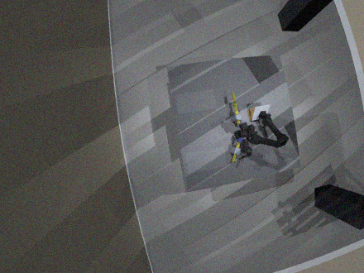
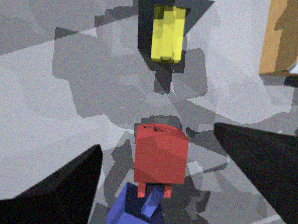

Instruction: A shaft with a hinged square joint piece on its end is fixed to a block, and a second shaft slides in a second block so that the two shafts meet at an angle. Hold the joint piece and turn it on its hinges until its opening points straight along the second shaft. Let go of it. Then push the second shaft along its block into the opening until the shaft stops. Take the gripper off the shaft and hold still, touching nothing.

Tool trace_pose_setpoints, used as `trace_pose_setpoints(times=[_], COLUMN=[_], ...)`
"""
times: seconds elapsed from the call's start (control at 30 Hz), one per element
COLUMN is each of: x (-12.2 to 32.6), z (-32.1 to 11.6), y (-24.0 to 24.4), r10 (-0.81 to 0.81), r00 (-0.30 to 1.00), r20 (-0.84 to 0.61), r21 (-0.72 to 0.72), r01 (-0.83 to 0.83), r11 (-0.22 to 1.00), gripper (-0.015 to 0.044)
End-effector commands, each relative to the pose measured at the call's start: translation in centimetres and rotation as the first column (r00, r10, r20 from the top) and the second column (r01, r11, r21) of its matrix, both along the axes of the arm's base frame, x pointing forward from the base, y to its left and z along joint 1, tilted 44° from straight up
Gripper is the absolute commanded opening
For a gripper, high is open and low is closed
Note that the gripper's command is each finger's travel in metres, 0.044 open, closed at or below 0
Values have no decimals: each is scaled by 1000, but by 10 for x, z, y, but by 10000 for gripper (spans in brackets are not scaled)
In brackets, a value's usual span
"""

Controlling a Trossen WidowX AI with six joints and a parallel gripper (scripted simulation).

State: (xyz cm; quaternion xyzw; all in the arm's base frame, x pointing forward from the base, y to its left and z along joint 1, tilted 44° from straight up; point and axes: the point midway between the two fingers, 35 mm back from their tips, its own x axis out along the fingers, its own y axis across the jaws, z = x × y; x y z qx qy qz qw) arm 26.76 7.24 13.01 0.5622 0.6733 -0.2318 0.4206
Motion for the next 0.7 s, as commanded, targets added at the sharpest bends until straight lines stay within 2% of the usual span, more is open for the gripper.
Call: trace_pose_setpoints(times=[0.0,0.33,0.67], x=[2,4,1], z=[11,36,62], y=[-10,-37,-64], r10=[96,324,508], r00=[992,894,696], r20=[86,308,508], r21=[14,-11,-108], r01=[-98,-338,-534], r11=[995,941,839], gripper=[440,440,440])
